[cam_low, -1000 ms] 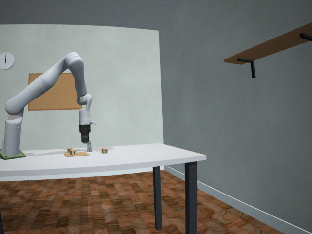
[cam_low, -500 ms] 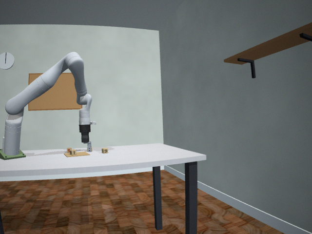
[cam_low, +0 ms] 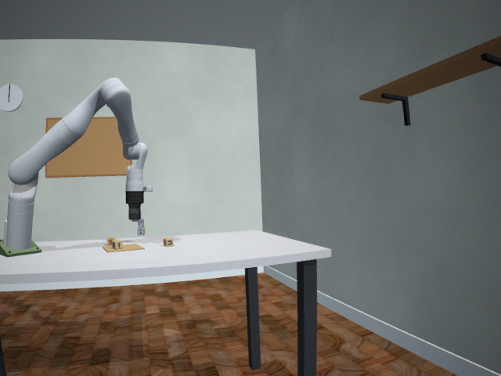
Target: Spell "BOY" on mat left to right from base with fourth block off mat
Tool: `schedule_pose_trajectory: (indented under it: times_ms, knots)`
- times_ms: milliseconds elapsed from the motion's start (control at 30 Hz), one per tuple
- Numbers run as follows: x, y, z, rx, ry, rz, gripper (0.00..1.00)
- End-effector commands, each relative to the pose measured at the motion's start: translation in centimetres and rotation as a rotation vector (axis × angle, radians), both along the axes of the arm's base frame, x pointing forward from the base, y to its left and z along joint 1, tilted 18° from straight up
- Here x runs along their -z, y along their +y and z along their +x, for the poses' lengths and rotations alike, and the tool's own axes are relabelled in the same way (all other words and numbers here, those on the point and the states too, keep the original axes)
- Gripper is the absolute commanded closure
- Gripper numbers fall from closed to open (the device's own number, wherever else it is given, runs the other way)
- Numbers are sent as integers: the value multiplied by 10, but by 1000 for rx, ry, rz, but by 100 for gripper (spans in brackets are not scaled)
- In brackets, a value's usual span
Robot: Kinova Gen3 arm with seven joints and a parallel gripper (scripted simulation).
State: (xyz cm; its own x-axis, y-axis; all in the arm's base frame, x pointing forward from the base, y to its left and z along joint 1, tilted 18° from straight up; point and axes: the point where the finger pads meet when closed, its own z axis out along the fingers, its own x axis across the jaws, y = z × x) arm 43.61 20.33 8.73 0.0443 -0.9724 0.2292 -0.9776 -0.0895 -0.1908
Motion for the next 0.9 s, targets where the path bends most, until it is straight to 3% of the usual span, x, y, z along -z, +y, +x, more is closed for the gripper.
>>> schedule_pose_trajectory:
  times_ms: [0, 300, 867]
  knots:
    - [-29, 7, 3, 1, -29, 11, 43]
    - [-62, 14, -5, 1, -29, 11, 43]
    - [-63, 14, -6, 3, -29, 12, 43]
